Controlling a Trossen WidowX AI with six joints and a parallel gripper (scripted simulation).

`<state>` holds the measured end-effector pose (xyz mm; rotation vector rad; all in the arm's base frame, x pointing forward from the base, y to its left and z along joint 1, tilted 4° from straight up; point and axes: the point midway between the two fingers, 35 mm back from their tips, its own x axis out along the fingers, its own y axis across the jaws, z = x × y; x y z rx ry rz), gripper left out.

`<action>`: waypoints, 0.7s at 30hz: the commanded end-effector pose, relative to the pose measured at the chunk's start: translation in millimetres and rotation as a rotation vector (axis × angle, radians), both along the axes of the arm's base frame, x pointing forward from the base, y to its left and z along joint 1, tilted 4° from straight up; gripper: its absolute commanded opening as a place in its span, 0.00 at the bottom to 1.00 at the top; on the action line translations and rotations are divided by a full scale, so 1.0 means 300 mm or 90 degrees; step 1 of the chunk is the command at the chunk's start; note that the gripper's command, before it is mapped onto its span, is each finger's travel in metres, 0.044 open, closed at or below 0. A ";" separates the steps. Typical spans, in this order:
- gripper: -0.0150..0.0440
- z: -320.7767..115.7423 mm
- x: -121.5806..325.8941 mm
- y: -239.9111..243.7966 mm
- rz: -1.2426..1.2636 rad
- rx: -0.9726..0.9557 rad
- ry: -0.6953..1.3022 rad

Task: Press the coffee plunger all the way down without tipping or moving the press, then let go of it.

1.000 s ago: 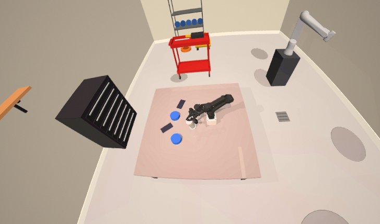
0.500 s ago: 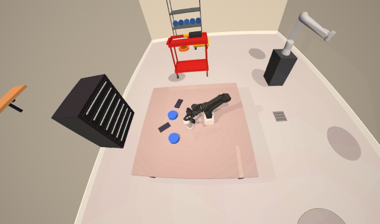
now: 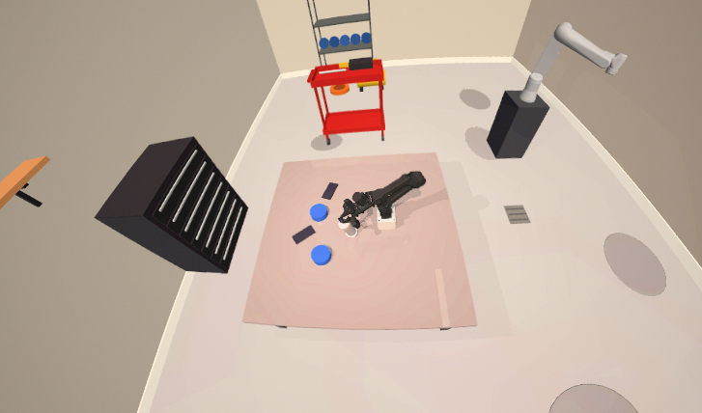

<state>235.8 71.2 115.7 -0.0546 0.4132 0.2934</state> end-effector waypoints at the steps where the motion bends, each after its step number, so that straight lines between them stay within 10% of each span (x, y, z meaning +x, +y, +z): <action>1: 0.46 -0.031 -0.001 0.000 -0.003 -0.002 0.022; 21: 0.46 -0.028 0.016 0.006 -0.002 -0.002 0.022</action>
